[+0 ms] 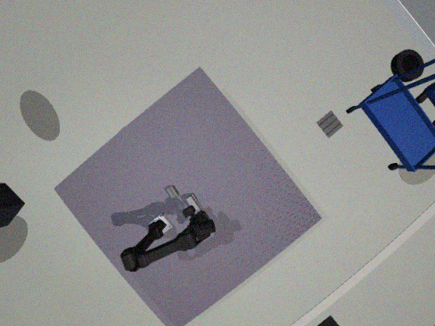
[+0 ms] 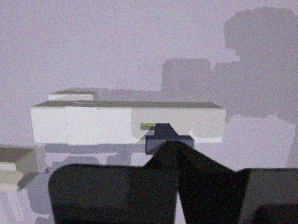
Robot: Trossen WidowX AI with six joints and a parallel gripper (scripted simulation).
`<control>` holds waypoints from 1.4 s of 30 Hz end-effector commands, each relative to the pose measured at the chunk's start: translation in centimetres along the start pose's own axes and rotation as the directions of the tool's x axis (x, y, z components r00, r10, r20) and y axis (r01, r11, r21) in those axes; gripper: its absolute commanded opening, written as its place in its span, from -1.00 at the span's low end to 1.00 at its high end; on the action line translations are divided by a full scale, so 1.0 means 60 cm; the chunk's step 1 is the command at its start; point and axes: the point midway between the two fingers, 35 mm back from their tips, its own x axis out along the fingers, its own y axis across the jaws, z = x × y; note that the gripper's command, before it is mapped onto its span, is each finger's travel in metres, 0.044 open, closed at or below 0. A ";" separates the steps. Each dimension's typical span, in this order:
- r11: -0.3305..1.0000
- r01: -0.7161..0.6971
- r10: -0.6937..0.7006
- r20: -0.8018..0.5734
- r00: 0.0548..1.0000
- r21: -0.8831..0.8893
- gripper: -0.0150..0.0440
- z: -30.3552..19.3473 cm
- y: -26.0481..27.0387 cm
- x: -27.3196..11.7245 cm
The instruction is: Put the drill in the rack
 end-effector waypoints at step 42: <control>1.000 -0.010 0.010 -0.041 0.999 -0.001 -0.49 -0.016 0.003 0.048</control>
